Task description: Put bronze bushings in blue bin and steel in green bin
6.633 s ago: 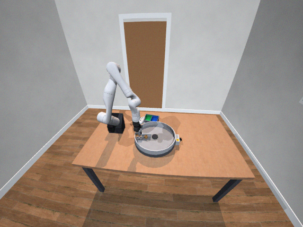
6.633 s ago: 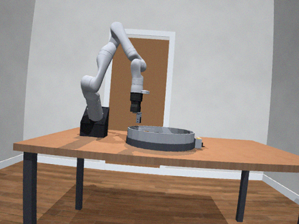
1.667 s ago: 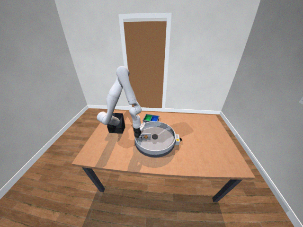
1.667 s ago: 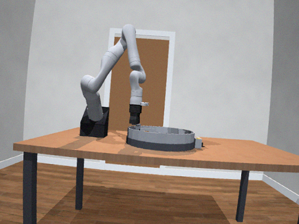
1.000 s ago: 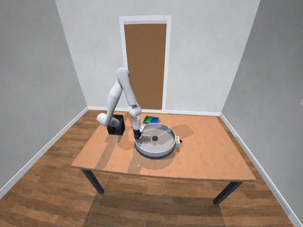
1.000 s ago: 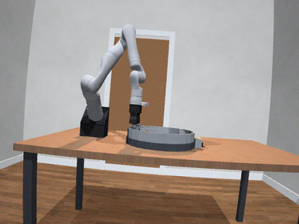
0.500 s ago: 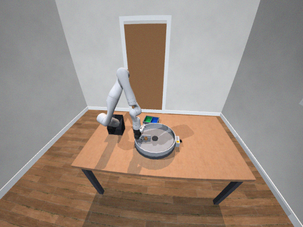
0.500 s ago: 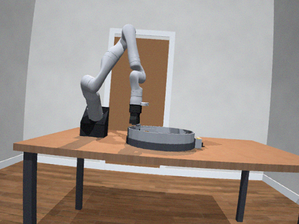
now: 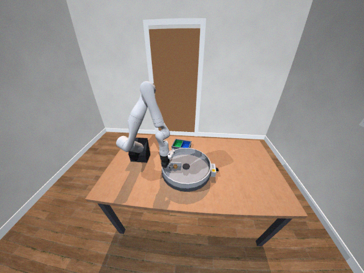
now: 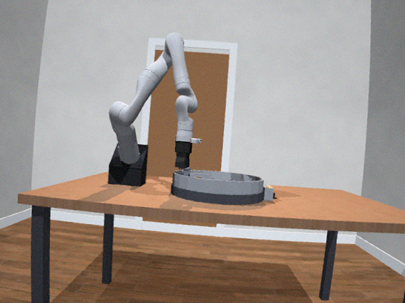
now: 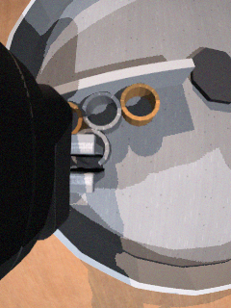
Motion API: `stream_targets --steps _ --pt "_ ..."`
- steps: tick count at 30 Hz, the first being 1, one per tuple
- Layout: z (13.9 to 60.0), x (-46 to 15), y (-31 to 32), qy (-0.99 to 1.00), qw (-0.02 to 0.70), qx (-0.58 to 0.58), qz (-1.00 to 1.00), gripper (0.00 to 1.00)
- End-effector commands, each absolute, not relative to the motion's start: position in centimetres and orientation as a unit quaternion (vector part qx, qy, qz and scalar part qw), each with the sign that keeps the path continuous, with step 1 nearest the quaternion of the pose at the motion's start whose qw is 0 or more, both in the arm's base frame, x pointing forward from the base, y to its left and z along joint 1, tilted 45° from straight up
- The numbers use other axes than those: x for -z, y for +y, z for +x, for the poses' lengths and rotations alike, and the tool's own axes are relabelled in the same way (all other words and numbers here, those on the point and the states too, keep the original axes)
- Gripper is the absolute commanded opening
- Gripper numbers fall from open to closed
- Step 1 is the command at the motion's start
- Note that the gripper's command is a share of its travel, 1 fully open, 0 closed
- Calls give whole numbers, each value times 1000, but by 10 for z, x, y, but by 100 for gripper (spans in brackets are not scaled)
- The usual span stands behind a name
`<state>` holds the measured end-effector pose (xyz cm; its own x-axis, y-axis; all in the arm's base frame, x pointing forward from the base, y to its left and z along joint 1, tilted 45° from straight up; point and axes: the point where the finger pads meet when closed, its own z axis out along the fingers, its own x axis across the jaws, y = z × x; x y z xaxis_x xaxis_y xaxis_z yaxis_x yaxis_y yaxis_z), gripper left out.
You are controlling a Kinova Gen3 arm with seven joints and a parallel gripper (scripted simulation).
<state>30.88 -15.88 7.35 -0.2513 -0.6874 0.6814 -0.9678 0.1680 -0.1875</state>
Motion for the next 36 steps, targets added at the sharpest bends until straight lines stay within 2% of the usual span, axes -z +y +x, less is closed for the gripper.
stream_targets --steps 1,36 --pt "309 -74 -158 -729 228 -307 568 0" --pt "309 -80 -152 -729 228 -306 568 0"
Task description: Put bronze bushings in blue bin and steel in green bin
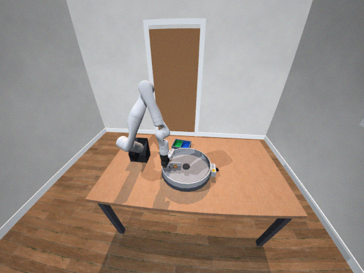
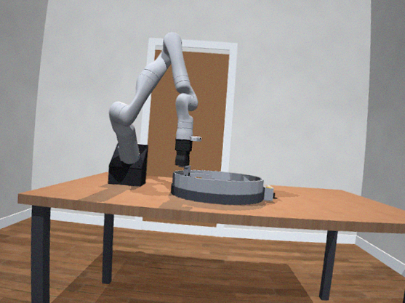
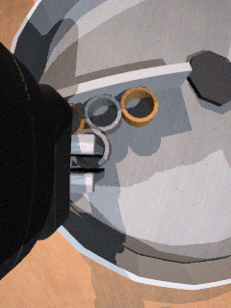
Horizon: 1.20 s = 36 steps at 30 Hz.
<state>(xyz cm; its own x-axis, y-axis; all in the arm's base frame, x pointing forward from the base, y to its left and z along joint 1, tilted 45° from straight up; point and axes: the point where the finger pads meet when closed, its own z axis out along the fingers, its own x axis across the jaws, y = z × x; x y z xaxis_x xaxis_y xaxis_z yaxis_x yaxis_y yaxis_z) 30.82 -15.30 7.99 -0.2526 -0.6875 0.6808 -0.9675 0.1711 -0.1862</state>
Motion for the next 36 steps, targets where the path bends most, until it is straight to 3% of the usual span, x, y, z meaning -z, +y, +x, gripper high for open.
stream_targets --steps 1,36 --pt "309 -81 -151 -729 228 -306 568 0" --pt "309 -88 -145 -729 228 -306 568 0"
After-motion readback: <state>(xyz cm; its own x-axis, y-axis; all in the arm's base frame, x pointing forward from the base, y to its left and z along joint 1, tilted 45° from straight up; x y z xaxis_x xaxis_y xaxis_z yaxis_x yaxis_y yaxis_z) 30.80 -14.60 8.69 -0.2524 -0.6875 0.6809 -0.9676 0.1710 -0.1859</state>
